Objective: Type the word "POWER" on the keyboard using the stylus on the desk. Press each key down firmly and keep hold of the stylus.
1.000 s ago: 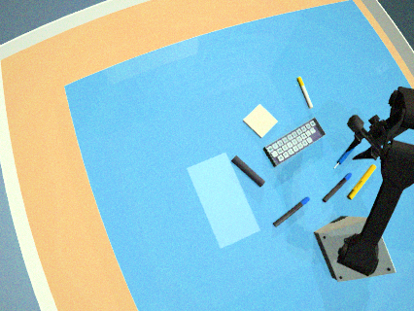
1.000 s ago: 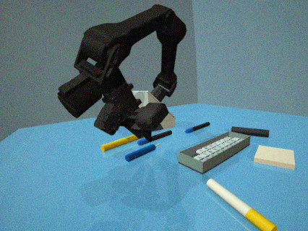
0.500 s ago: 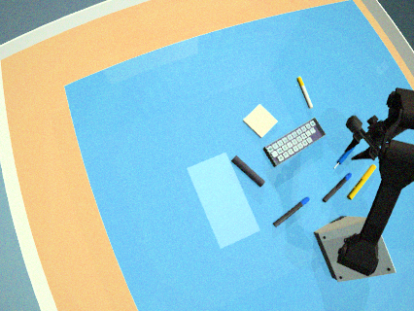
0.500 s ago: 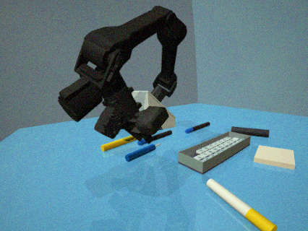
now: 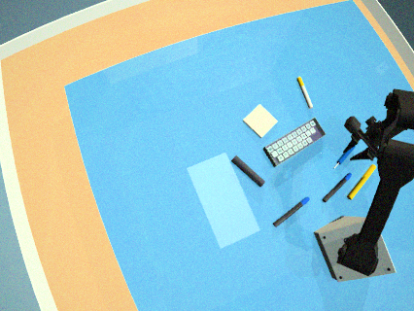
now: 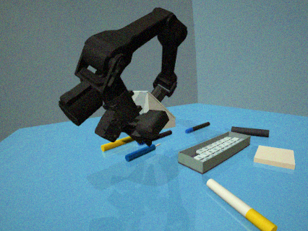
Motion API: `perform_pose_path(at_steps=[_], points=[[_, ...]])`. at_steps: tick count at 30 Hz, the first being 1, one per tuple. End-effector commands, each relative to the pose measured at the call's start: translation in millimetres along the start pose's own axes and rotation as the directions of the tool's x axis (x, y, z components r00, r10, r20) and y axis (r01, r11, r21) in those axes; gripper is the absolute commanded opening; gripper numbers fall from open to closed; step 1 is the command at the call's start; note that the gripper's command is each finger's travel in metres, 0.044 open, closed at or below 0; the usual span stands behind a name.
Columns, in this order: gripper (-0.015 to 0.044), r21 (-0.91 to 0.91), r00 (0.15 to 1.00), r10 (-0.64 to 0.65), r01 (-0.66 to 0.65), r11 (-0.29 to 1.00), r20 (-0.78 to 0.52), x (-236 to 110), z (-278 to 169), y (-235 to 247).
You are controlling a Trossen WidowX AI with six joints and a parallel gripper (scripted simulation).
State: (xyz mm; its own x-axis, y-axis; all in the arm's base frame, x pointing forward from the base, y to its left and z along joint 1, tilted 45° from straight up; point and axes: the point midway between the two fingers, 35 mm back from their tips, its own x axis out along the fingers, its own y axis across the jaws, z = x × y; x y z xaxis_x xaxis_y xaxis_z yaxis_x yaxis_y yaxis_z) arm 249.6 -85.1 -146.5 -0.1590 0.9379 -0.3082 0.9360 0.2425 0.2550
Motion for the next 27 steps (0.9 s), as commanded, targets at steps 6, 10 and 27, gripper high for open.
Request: perform_pose_path(at_steps=[6,10,27], points=[[0.015,0.01,1.0,0.003,-0.003,1.0,-0.006,6,3,-1],[0.015,0.01,1.0,0.003,-0.003,1.0,-0.006,8,4,-1],[0.015,0.01,1.0,0.003,-0.003,1.0,-0.006,16,8,-1]])
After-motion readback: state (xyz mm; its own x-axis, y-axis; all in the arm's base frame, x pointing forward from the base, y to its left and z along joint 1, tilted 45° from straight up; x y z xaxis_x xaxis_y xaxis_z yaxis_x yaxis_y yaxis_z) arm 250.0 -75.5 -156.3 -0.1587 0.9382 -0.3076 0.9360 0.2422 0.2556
